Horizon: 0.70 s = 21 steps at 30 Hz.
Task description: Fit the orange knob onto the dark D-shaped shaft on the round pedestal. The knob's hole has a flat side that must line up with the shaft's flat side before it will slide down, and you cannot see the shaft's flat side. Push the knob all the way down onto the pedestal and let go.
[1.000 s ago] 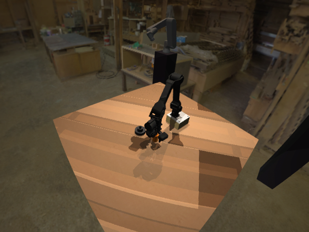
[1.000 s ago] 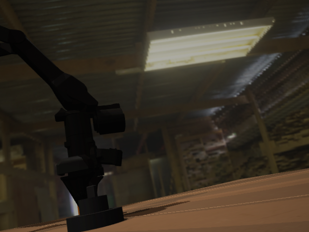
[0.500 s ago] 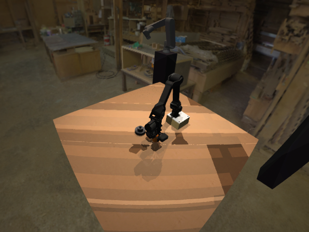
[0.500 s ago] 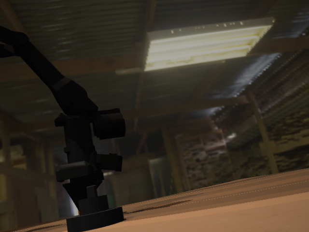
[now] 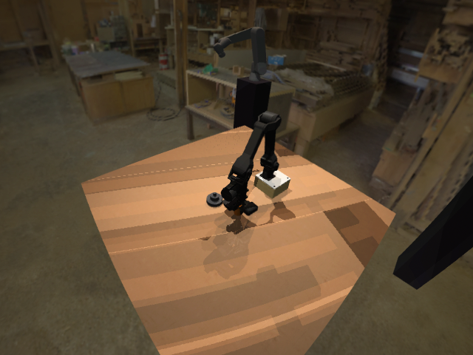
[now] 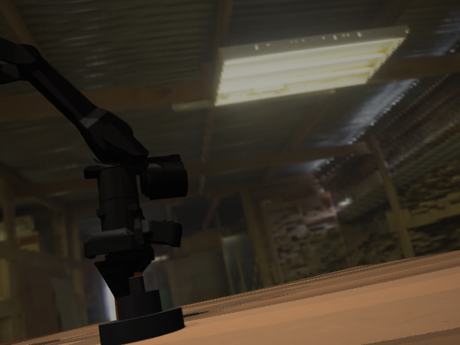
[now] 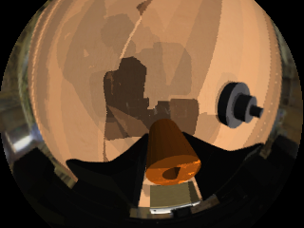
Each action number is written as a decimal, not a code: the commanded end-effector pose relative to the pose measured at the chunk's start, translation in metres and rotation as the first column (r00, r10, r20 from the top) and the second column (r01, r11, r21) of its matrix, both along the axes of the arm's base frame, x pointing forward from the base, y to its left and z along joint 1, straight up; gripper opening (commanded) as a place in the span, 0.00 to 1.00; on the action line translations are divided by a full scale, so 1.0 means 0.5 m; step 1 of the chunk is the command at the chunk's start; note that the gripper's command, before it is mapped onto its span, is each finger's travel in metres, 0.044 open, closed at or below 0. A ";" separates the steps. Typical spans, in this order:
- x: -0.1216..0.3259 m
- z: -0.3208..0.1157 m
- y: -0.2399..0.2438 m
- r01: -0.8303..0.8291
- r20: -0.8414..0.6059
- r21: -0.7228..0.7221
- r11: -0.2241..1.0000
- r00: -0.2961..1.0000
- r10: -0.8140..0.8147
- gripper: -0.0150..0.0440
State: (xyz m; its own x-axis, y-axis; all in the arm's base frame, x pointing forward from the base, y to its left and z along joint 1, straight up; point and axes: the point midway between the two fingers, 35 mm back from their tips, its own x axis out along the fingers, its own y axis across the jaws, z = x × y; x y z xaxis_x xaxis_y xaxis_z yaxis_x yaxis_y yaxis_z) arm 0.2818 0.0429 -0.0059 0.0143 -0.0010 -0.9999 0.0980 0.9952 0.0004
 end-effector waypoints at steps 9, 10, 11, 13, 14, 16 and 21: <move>0.021 0.164 0.013 0.005 0.023 0.001 1.000 1.000 -0.005 0.25; 0.019 0.177 0.014 0.005 0.023 0.001 1.000 1.000 -0.005 0.25; 0.018 0.191 0.014 0.005 0.023 0.001 1.000 1.000 -0.005 0.25; 0.013 0.218 0.015 0.005 0.023 0.001 1.000 1.000 -0.005 0.25; 0.010 0.231 0.016 0.005 0.023 0.001 1.000 1.000 -0.005 0.25; 0.006 0.249 0.016 0.005 0.023 0.001 1.000 1.000 -0.005 0.25; 0.006 0.251 0.015 0.005 0.023 0.001 1.000 1.000 -0.005 0.25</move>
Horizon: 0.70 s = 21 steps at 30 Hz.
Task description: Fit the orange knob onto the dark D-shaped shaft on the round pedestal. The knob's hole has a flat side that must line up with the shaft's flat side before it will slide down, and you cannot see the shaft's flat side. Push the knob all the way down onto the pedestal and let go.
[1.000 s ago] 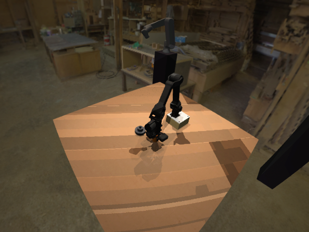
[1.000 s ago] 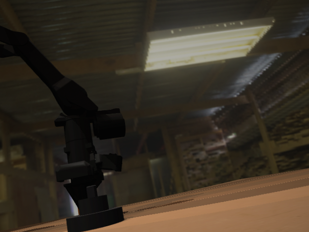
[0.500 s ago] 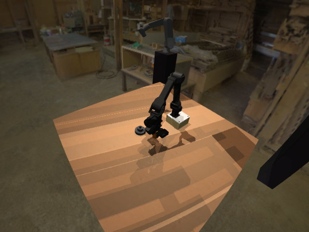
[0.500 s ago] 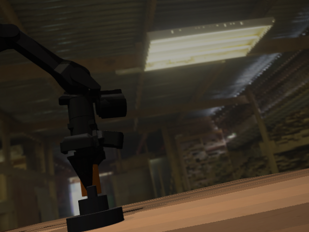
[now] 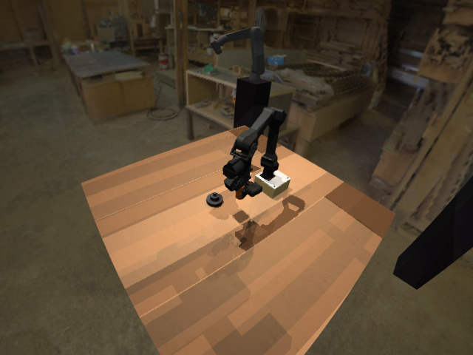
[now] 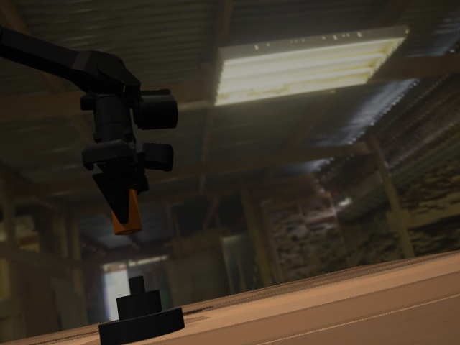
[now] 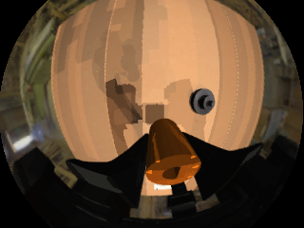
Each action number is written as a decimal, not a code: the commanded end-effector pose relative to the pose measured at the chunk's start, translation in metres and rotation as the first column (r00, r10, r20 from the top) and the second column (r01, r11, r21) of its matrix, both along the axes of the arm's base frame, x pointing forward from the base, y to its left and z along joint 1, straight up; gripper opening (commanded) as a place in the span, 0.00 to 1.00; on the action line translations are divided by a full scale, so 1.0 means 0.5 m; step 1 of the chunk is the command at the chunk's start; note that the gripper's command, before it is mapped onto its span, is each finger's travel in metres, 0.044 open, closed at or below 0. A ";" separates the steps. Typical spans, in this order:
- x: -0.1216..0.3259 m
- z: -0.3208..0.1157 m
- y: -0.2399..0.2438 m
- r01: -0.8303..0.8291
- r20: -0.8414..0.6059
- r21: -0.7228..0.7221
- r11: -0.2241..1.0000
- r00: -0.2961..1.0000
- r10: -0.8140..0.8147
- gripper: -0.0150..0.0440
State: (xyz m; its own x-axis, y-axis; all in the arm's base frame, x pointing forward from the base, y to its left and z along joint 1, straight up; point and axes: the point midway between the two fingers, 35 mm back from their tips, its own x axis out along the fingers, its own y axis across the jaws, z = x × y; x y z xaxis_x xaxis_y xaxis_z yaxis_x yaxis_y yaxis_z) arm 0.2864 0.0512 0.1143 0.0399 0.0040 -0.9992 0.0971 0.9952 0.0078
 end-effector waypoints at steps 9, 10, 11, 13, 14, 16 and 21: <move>0.014 -0.007 -0.048 0.005 -0.002 -0.006 1.000 1.000 -0.005 0.25; 0.015 -0.009 -0.054 0.006 -0.002 -0.007 1.000 1.000 -0.006 0.25; 0.017 -0.011 -0.060 0.007 -0.001 -0.008 1.000 1.000 -0.007 0.25; 0.020 -0.015 -0.072 0.009 0.000 -0.009 1.000 1.000 -0.009 0.25; 0.021 -0.017 -0.078 0.010 0.000 -0.010 1.000 1.000 -0.010 0.25; 0.024 -0.020 -0.090 0.012 0.001 -0.012 1.000 1.000 -0.012 0.25; 0.029 -0.031 -0.120 0.015 0.002 -0.015 1.000 1.000 -0.015 0.25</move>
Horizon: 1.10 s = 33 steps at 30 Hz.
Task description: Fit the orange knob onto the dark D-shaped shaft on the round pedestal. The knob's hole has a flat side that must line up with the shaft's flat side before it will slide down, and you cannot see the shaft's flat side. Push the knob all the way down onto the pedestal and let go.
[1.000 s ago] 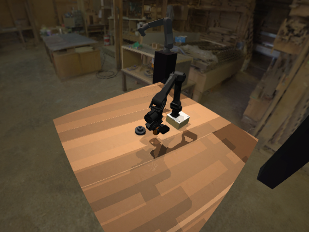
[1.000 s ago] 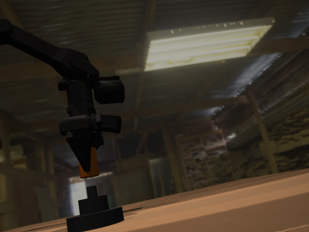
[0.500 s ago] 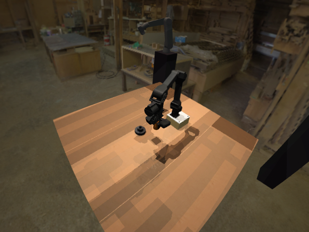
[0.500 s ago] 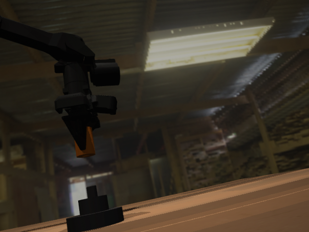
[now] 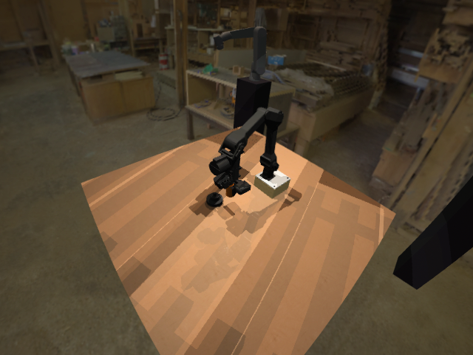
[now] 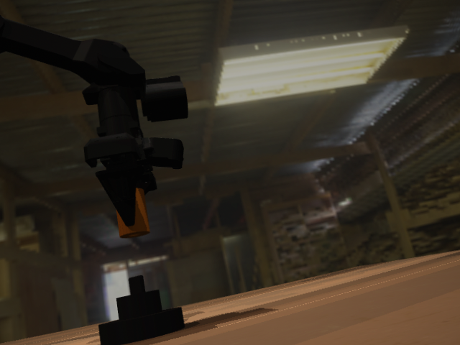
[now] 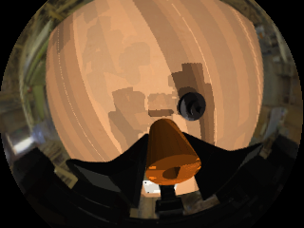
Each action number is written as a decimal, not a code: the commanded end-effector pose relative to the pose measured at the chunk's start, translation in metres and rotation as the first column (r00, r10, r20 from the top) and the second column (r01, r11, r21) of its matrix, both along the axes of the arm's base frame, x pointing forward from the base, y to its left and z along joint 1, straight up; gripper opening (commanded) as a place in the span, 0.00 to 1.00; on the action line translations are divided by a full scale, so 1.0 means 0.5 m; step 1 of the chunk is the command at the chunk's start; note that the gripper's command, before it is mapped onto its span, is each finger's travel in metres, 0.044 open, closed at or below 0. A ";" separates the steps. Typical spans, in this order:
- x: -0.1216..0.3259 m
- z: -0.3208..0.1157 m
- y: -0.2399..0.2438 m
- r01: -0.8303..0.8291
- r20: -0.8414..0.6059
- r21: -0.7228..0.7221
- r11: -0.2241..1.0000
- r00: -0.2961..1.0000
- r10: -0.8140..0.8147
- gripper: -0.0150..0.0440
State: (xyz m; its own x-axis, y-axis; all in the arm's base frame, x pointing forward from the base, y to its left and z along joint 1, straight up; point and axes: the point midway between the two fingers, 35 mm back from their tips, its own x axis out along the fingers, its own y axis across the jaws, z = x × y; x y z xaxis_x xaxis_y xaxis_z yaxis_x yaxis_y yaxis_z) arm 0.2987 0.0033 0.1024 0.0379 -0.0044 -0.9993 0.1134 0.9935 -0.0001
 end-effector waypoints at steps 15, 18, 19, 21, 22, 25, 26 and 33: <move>0.011 -0.038 -0.115 -0.005 0.002 -0.012 1.000 1.000 0.005 0.25; 0.011 -0.044 -0.134 -0.006 0.001 -0.012 1.000 1.000 0.006 0.25; 0.011 -0.046 -0.140 -0.007 0.001 -0.012 1.000 1.000 0.007 0.25; 0.010 -0.050 -0.152 -0.007 0.001 -0.012 1.000 1.000 0.007 0.25; 0.009 -0.052 -0.158 -0.008 0.001 -0.012 1.000 1.000 0.008 0.25; 0.007 -0.058 -0.177 -0.009 0.000 -0.012 1.000 1.000 0.009 0.25; 0.007 -0.060 -0.183 -0.009 0.000 -0.012 1.000 1.000 0.009 0.25; 0.002 -0.071 -0.210 -0.011 0.000 -0.012 1.000 1.000 0.011 0.25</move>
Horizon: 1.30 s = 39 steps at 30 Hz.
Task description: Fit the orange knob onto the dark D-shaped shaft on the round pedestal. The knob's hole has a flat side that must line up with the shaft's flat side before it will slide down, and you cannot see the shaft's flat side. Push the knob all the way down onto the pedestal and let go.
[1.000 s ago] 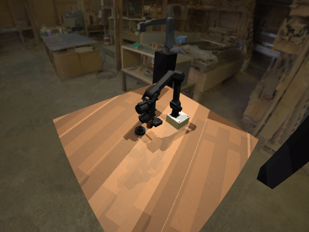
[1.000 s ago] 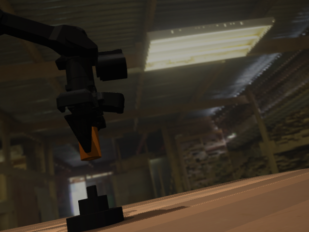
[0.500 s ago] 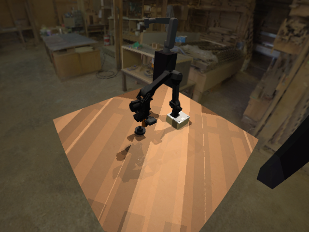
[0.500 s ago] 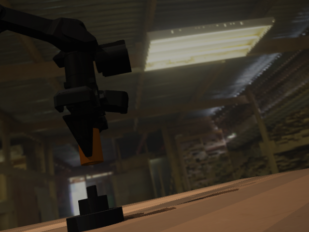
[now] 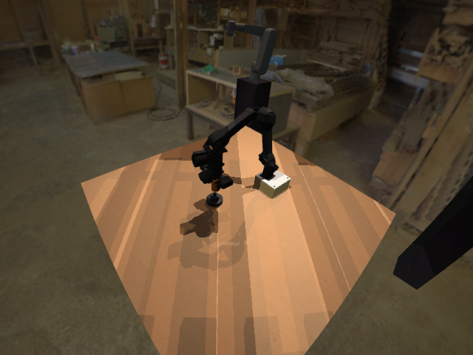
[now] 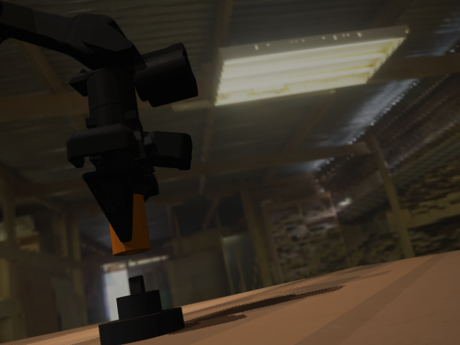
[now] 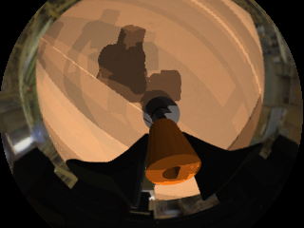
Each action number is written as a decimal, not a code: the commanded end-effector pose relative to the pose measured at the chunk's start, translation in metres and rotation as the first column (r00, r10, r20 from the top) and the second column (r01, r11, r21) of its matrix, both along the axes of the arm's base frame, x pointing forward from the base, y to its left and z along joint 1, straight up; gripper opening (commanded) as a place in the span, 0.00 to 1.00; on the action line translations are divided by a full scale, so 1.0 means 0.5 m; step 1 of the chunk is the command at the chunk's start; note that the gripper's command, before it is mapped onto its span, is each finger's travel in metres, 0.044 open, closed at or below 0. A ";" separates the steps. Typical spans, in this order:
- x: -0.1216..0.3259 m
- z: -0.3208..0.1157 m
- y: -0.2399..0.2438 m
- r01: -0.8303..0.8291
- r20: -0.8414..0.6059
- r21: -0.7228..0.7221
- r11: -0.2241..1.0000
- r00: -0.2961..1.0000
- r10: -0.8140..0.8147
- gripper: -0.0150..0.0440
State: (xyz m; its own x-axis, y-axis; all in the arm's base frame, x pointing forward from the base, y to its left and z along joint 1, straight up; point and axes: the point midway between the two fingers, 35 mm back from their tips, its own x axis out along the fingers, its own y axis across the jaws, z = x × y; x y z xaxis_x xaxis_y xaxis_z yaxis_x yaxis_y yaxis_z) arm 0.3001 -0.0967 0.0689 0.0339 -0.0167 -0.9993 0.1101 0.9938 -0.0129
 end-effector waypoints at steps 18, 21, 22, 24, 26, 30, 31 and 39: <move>0.003 -0.047 -0.012 -0.002 0.004 0.000 1.000 1.000 0.002 0.25; 0.005 -0.048 -0.012 -0.002 0.004 0.000 1.000 1.000 0.002 0.25; 0.005 -0.050 -0.012 -0.002 0.004 0.000 1.000 1.000 0.002 0.25; 0.005 -0.052 -0.012 -0.002 0.004 0.000 1.000 1.000 0.002 0.25; 0.005 -0.053 -0.012 -0.002 0.004 0.000 1.000 1.000 0.002 0.25; 0.004 -0.053 -0.011 -0.002 0.004 0.000 1.000 1.000 0.002 0.25; 0.003 -0.053 -0.011 -0.002 0.004 0.000 1.000 1.000 0.002 0.25; -0.001 -0.055 -0.009 -0.002 0.004 0.000 1.000 1.000 0.002 0.25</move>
State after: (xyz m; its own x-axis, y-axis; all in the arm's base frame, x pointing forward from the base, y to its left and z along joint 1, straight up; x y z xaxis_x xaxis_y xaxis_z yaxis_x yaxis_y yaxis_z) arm 0.3004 -0.1021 0.0420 0.0375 -0.0181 -0.9991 0.1077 0.9941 -0.0139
